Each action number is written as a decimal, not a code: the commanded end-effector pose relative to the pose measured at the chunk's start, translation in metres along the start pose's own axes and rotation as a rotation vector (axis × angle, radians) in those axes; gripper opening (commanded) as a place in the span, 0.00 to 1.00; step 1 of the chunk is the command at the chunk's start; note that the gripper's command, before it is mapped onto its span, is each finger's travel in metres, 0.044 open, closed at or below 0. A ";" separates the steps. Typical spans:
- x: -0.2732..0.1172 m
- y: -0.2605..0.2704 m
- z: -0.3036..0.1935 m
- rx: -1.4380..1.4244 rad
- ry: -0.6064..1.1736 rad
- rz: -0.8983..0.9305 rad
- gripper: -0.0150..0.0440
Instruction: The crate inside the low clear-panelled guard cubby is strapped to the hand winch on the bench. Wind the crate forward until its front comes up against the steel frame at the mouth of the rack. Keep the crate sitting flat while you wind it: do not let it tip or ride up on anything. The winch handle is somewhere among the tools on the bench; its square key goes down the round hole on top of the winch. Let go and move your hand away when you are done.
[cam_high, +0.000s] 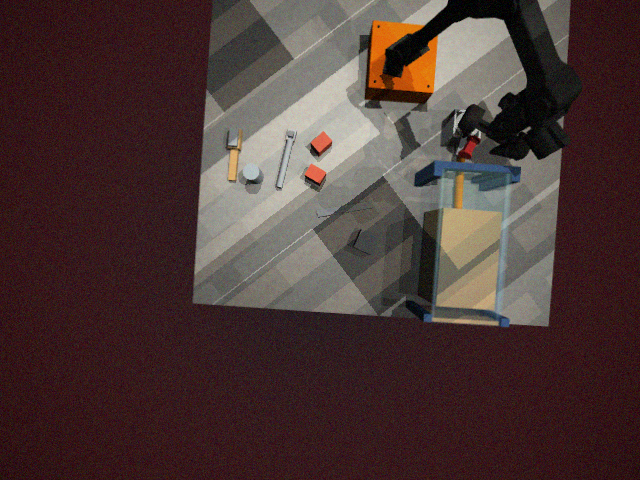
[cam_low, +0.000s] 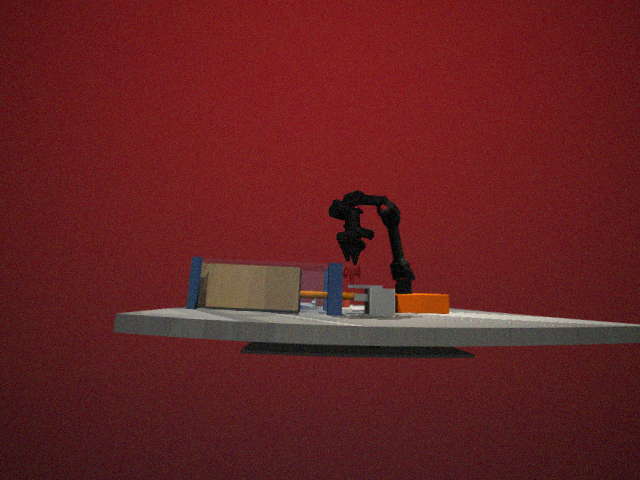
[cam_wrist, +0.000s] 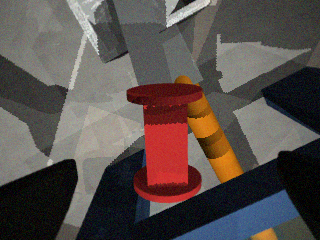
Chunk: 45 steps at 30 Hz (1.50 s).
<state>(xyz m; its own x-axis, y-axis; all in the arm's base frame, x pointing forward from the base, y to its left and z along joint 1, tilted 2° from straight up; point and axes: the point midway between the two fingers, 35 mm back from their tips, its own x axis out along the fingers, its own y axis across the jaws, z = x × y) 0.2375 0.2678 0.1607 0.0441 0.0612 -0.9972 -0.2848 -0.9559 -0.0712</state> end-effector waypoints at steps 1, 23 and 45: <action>0.010 0.002 0.000 0.006 -0.001 0.011 1.00; 0.046 0.002 0.000 0.006 -0.001 0.011 1.00; 0.063 0.002 0.001 0.000 -0.001 0.002 0.91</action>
<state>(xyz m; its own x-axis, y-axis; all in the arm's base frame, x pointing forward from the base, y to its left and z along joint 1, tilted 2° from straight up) 0.2390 0.2696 0.0976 0.0426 0.0592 -0.9973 -0.2850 -0.9560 -0.0689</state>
